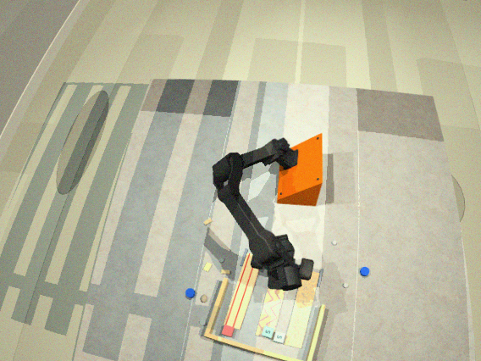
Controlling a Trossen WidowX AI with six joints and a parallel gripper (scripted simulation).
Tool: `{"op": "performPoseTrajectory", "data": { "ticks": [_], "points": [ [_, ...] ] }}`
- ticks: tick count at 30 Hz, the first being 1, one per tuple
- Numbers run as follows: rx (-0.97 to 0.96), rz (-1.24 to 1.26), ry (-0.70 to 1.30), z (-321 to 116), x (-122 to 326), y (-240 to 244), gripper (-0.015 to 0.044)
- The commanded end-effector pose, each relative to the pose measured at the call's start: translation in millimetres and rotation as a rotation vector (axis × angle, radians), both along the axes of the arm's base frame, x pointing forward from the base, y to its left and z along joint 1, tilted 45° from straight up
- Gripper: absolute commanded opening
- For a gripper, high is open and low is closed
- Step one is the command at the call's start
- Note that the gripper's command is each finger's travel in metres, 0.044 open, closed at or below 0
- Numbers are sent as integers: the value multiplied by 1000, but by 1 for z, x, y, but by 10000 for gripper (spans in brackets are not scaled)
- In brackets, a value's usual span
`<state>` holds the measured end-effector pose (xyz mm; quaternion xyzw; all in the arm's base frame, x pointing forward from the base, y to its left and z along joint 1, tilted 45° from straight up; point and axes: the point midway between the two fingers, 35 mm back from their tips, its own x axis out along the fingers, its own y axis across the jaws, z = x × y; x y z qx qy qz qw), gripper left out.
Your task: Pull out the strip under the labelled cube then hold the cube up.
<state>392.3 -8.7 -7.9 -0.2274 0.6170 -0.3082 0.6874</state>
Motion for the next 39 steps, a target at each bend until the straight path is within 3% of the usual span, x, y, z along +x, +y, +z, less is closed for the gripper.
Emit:
{"op": "performPoseTrajectory", "data": {
  "ticks": [1, 19, 39],
  "points": [
    [-4, 1, 0, 0, 0, -2, 0],
    [-4, 1, 0, -2, -1, -3, 0],
    [-4, 1, 1, -8, -31, 1, 0]
  ]
}}
